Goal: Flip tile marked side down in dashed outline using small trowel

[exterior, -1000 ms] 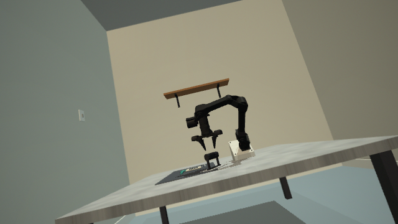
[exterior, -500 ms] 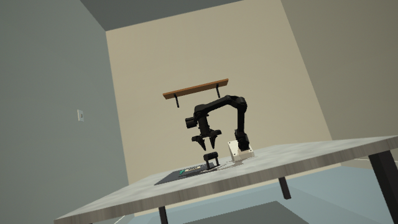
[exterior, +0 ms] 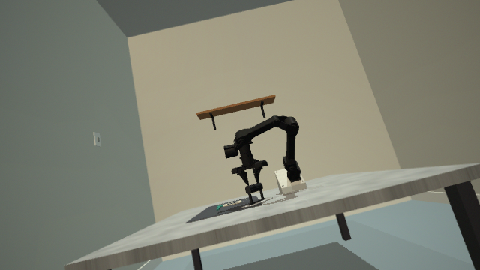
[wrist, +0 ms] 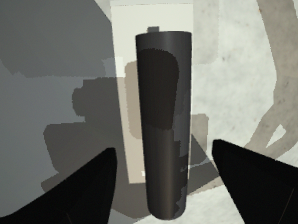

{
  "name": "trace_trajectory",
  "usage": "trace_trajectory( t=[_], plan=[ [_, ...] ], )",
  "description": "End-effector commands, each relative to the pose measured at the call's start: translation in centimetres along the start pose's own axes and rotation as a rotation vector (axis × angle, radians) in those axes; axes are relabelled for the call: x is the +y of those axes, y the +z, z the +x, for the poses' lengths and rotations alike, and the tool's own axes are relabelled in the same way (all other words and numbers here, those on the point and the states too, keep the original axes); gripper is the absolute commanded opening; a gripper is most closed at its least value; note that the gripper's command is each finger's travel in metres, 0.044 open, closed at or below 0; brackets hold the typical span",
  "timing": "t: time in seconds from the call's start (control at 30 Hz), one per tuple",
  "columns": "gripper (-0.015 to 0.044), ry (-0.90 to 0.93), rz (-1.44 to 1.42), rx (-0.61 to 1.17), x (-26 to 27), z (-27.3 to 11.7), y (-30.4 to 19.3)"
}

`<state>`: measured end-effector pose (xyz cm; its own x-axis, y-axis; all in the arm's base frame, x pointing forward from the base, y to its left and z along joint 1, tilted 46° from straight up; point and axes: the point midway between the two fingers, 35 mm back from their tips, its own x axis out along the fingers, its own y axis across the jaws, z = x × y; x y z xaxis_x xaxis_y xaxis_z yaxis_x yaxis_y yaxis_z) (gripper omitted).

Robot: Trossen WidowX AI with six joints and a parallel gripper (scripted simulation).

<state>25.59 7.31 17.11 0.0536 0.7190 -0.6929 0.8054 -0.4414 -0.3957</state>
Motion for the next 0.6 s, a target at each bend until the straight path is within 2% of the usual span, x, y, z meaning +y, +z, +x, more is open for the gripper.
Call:
trace_trajectory(
  t=[0.0, 0.4, 0.57],
  plan=[
    [0.027, -0.006, 0.005, -0.001, -0.1, 0.9, 0.1],
    [0.027, -0.008, 0.005, 0.001, -0.3, 2.6, 0.1],
    [0.0139, -0.008, 0.005, 0.001, -0.3, 2.6, 0.1]
  ],
)
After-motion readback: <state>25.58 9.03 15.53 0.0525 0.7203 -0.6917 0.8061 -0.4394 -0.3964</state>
